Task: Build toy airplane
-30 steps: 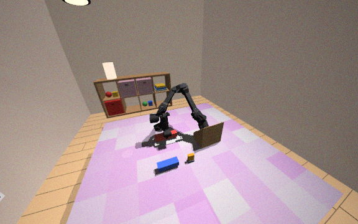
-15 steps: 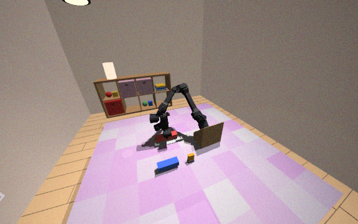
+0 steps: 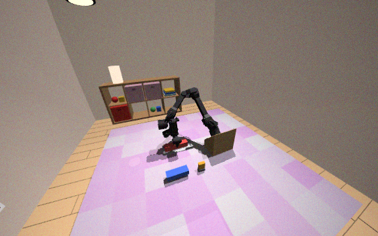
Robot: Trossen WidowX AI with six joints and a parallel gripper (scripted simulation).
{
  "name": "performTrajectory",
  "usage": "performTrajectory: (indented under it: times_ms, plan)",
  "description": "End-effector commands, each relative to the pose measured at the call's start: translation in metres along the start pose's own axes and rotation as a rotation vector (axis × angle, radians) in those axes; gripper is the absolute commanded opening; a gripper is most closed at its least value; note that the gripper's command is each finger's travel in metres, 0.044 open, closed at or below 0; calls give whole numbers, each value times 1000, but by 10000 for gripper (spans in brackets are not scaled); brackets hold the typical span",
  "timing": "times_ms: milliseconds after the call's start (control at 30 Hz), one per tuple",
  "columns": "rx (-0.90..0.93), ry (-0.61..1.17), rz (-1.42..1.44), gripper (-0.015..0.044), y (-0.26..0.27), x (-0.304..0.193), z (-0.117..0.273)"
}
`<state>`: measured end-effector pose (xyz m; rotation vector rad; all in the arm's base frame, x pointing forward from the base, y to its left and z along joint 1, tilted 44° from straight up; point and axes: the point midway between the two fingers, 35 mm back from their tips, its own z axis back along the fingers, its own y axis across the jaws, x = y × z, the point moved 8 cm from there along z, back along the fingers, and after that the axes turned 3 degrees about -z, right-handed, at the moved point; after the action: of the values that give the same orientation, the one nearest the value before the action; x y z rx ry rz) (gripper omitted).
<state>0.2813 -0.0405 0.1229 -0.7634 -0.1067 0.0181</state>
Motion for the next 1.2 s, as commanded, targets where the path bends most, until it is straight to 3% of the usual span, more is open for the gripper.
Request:
performTrajectory:
  times_ms: [0,133,567,867,1067,1167]
  plan:
    - [8,-15,-2,440,2,6,39]
    - [4,-16,2,440,0,0,99]
    - [6,-17,24,440,13,8,98]
    - [29,-19,25,440,140,47,98]
    - [24,-18,22,440,239,40,87]
    - [14,-19,20,440,261,35,84]
